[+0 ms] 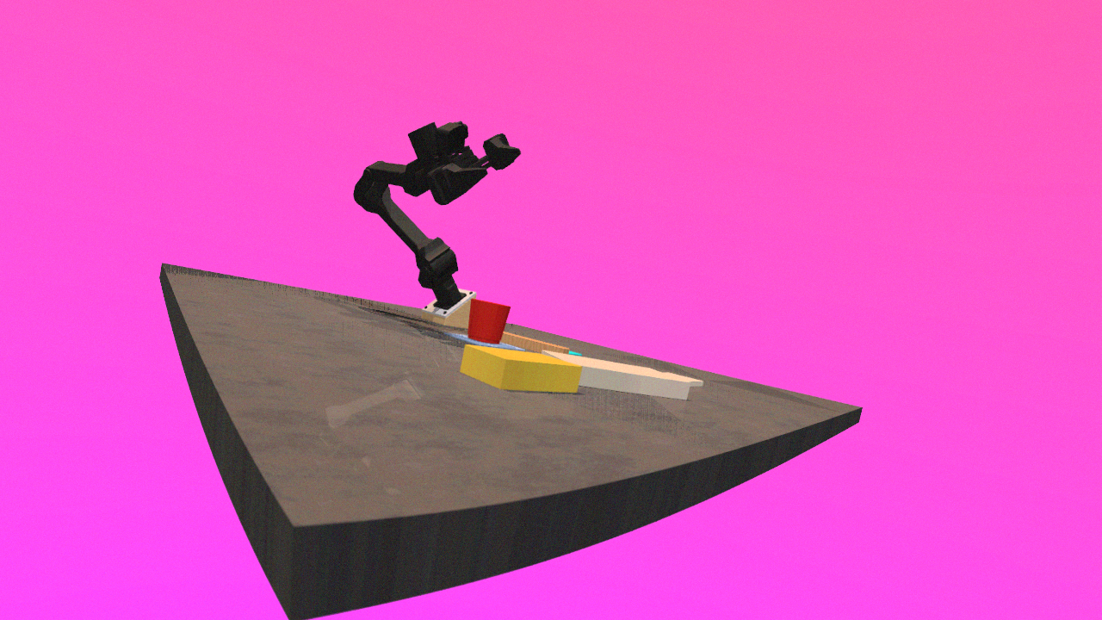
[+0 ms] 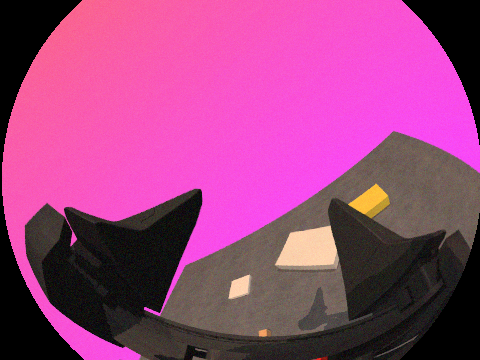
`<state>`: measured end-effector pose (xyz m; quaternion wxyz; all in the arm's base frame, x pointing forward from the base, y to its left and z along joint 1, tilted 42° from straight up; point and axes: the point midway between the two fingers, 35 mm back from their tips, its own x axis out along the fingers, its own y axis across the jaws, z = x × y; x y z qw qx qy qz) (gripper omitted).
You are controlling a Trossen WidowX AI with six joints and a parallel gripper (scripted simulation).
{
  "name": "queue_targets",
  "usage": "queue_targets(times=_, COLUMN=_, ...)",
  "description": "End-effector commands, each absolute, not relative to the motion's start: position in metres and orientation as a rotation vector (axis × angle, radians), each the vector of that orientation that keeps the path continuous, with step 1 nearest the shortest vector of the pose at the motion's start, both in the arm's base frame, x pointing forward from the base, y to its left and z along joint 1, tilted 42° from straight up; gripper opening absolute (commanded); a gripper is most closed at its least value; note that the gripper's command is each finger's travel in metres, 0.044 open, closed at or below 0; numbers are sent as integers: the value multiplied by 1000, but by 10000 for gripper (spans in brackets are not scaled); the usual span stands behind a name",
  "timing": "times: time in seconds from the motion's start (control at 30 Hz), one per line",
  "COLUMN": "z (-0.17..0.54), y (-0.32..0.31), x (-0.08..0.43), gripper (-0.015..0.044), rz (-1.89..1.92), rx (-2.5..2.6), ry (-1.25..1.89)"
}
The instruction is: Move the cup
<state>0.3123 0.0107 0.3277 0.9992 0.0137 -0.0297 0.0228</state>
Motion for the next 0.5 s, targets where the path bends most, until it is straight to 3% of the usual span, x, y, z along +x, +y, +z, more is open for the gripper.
queue_targets(times=0.0, z=324, y=11, x=314, gripper=374, rz=42, rx=22, ry=-41)
queue_targets(times=0.27, z=178, y=11, x=328, gripper=164, rz=-22, rx=-411, ry=772)
queue_targets(times=0.47, z=118, y=-2, x=278, gripper=148, rz=110, rx=-969, ry=1395)
